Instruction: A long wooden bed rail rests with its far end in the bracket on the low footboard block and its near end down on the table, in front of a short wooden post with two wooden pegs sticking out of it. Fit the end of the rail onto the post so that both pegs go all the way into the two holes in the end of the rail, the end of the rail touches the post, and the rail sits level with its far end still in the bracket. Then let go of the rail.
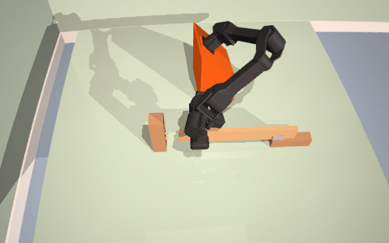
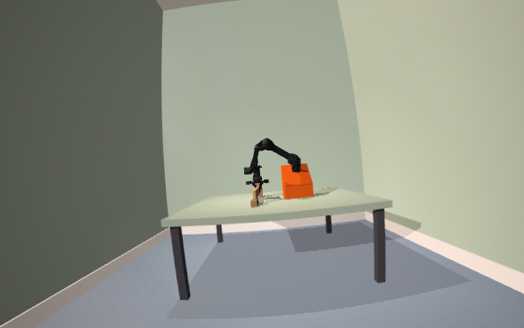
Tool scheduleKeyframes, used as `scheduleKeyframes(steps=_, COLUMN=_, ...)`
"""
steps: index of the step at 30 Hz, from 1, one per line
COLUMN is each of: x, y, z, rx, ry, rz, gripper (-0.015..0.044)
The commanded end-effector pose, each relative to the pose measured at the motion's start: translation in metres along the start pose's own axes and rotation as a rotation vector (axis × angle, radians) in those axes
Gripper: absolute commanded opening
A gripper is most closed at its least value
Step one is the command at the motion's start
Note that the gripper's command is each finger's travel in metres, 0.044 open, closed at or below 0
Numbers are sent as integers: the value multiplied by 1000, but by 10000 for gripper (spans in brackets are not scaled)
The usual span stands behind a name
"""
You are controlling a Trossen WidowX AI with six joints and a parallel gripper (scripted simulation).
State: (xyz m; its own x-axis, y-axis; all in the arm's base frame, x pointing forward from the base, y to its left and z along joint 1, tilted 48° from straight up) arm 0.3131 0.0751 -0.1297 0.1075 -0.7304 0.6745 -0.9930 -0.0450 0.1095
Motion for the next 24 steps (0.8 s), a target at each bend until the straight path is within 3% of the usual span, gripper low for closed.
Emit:
scheduleKeyframes(steps=1, x=2, y=-1, z=3, rx=-1, ry=2, rz=6, gripper=0)
scheduleKeyframes(steps=24, x=4, y=-3, z=9, rx=-1, ry=2, rz=6, gripper=0)
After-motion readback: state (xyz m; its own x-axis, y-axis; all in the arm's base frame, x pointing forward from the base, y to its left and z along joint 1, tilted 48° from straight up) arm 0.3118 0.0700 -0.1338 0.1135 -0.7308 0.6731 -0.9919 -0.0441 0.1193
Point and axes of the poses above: the point midway between the two fingers, 35 mm back from their tips, its own x axis back along the fingers, its own y axis across the jaws, z = x × y, the point moved 2 cm from there along x, back along the fingers, and after that the axes turned 4 degrees about -x, right-handed, at the moved point
